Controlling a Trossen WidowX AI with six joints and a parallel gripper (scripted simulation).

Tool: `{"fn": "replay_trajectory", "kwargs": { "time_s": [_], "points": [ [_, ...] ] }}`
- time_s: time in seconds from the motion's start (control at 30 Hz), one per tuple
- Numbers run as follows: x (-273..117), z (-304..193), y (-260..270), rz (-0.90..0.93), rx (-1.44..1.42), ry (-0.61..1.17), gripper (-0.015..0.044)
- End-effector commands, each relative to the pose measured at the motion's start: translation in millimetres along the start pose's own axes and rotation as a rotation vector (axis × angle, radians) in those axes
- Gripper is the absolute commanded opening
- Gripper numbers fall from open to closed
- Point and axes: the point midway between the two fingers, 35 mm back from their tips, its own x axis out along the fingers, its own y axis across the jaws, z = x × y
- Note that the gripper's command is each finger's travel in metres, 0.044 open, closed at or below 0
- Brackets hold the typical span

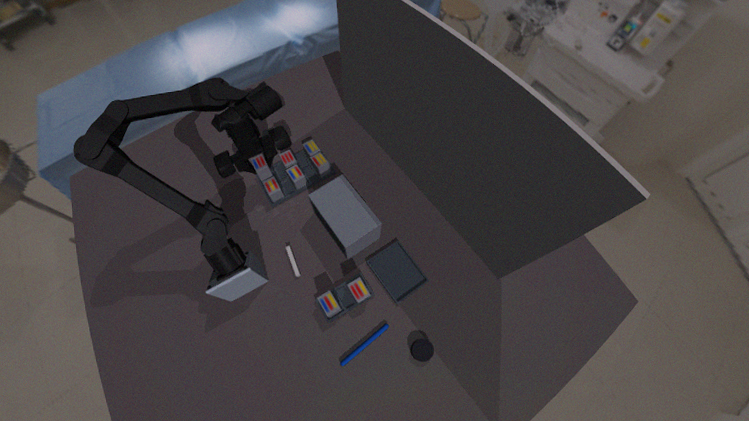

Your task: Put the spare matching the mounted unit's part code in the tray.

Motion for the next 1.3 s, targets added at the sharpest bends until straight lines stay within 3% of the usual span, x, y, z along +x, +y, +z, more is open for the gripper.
{"fn": "replay_trajectory", "kwargs": {
  "time_s": [0.0, 0.7, 1.27],
  "points": [
    [-18.6, 2.1, 1.0, -0.003, -0.002, -0.011, 0.0],
    [-49.5, -0.7, 11.7, -0.004, 0.002, -0.017, 0.0],
    [-63.8, -31.7, -53.6, -0.016, 0.019, 0.013, 0.0]
  ]
}}
